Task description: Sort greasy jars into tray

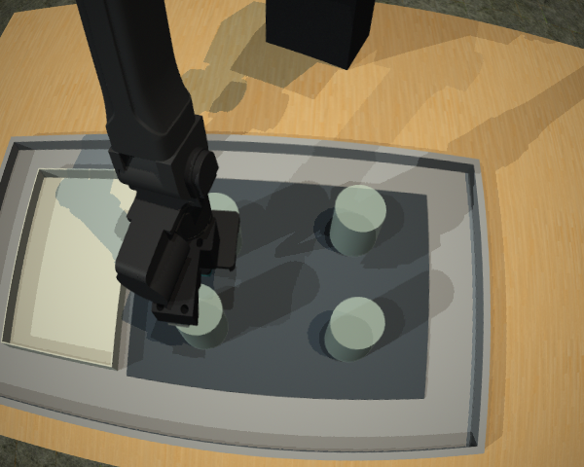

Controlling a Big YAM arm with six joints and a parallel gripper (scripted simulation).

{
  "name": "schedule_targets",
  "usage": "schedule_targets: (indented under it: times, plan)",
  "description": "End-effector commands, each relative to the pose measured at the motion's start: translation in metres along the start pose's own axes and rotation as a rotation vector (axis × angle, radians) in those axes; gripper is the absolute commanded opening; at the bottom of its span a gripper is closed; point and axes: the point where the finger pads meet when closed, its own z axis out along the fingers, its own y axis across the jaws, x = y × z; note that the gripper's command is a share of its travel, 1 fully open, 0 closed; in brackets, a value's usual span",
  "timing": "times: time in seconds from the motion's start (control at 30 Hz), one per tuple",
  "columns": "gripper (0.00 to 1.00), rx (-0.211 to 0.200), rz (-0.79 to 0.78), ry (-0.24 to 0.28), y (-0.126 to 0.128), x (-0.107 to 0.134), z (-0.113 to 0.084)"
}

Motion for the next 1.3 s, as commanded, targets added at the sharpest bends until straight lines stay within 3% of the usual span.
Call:
schedule_targets:
  times: [0.0, 1.27]
  plan:
    - [0.0, 0.004, 0.0, 0.013, -0.0042, -0.0022, 0.0067]
    - [0.0, 0.004, 0.0, 0.013, -0.0042, -0.0065, 0.0068]
